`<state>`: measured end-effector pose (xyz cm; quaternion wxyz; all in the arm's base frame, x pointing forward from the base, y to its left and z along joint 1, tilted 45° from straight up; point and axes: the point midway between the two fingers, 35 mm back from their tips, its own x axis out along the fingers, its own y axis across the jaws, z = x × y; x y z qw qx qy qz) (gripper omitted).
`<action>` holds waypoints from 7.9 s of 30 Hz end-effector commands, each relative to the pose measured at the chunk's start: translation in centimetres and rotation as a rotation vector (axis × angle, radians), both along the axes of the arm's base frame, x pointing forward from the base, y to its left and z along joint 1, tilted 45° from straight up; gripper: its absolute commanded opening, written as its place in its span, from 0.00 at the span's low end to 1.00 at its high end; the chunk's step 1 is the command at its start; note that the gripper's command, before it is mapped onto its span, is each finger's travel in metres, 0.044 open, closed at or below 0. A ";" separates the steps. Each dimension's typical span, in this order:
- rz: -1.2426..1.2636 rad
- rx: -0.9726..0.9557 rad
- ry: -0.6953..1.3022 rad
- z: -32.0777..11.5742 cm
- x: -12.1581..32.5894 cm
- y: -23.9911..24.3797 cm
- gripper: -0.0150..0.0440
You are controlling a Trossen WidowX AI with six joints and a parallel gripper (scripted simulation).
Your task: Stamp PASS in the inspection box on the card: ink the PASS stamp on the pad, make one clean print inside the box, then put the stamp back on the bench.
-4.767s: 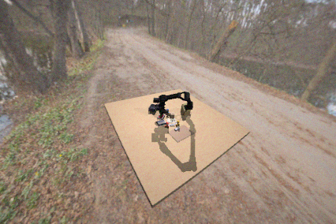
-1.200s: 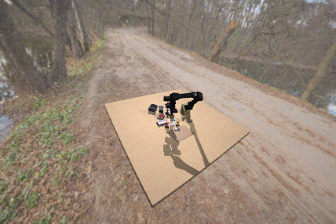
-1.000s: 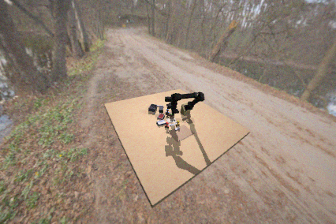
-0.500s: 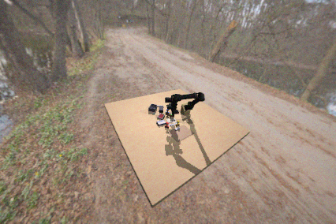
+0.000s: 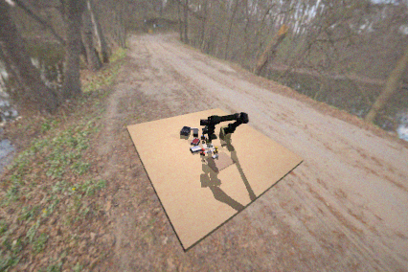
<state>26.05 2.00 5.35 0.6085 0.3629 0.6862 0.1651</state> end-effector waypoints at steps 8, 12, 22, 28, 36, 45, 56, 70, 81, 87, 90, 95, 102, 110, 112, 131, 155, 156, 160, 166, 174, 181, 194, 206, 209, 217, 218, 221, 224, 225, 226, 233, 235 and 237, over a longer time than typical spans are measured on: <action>-0.004 0.005 0.008 -0.6 -0.1 0.6 0.25; -0.005 0.005 0.008 -0.8 -0.1 0.8 0.25; -0.005 0.006 0.007 -1.3 -0.1 1.3 0.25; -0.005 0.006 0.006 -1.5 -0.1 1.6 0.25; -0.005 0.007 0.006 -1.9 -0.1 1.9 0.25; -0.006 0.008 0.005 -2.3 -0.2 2.4 0.25; -0.006 0.010 0.004 -2.8 -0.2 2.9 0.25; -0.006 0.013 0.004 -3.4 -0.3 3.6 0.25; -0.005 0.013 0.003 -3.4 -0.4 3.6 0.25; -0.004 0.013 0.002 -3.5 -0.4 3.7 0.25; -0.004 0.013 0.002 -3.6 -0.4 3.8 0.25; -0.004 0.013 0.002 -3.6 -0.4 3.8 0.25; -0.004 0.013 0.002 -3.7 -0.4 3.9 0.25; -0.004 0.013 0.002 -3.8 -0.4 4.0 0.25; -0.004 0.013 0.002 -3.8 -0.4 4.0 0.25; -0.004 0.013 0.002 -3.8 -0.4 4.0 0.25; -0.004 0.013 0.002 -3.8 -0.4 4.0 0.25; -0.004 0.013 0.002 -3.8 -0.4 4.0 0.25; -0.004 0.013 0.002 -3.8 -0.4 4.0 0.25; -0.004 0.013 0.002 -3.8 -0.4 4.0 0.25; -0.004 0.013 0.002 -3.8 -0.4 4.0 0.25; -0.004 0.013 0.002 -3.6 -0.4 3.8 0.25; -0.004 0.013 0.002 -3.2 -0.3 3.4 0.25; -0.004 0.010 0.002 -2.1 -0.2 2.2 0.25; -0.005 0.009 0.002 -1.8 -0.2 1.9 0.25; -0.005 0.008 0.002 -0.9 -0.1 1.0 0.25; -0.005 0.008 0.002 -0.8 -0.1 0.9 0.25; -0.005 0.008 0.002 -0.5 -0.1 0.5 0.25; -0.004 0.008 0.002 -0.1 -0.2 0.2 0.25; -0.004 0.008 0.002 0.0 -0.2 0.1 0.25; -0.004 0.009 0.002 0.1 -0.2 0.0 0.25; -0.004 0.010 0.002 0.9 -0.3 -0.8 0.25; -0.004 0.010 0.002 1.2 -0.3 -1.0 0.25; -0.004 0.010 0.002 1.1 -0.1 -1.2 0.25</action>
